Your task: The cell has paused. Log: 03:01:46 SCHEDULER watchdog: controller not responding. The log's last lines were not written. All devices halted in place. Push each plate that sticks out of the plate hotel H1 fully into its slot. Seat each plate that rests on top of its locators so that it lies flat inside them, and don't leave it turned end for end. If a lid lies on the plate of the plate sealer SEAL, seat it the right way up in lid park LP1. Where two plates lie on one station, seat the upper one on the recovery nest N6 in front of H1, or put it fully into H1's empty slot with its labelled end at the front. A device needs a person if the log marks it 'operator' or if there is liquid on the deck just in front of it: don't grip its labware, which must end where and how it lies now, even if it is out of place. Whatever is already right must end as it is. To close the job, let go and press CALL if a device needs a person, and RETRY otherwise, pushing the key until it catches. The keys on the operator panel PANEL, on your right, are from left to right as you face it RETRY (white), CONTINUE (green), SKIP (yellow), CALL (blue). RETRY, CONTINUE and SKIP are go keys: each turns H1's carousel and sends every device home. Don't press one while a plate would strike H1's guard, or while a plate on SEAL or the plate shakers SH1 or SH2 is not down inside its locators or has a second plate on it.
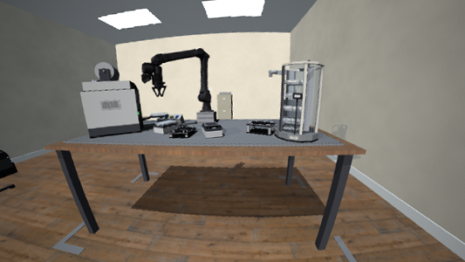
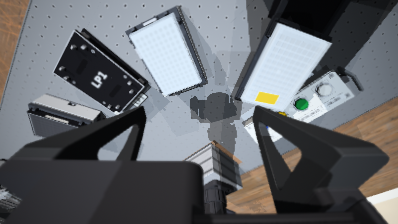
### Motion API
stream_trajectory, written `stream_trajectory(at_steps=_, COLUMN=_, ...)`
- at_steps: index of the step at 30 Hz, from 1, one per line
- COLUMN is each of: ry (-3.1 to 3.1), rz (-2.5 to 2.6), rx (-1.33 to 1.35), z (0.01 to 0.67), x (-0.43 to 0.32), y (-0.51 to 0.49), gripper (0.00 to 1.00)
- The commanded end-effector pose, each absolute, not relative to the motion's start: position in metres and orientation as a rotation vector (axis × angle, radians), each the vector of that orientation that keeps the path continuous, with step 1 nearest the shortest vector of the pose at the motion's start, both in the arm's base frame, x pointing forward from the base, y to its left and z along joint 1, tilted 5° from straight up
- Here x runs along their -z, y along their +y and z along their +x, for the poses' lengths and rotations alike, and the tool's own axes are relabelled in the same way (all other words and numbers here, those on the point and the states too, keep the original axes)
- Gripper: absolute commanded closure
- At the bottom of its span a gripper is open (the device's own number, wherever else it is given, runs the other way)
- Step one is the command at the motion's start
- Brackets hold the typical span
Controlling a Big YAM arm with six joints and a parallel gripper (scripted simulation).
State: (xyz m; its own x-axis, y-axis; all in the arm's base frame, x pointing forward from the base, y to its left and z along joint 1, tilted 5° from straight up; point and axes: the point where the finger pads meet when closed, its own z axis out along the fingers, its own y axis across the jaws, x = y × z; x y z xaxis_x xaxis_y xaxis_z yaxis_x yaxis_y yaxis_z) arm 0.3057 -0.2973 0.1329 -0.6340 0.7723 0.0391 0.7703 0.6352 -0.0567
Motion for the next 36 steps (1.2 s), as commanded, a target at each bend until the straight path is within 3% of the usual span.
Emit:
stream_trajectory(at_steps=1, ry=-2.777, rz=-1.314, rx=-0.052, z=0.289, x=-0.137, y=-0.304, gripper=0.0)
stream_trajectory(at_steps=36, ry=-2.61, rz=-1.633, rx=-0.067, z=0.208, x=-0.145, y=-0.356, gripper=0.0)
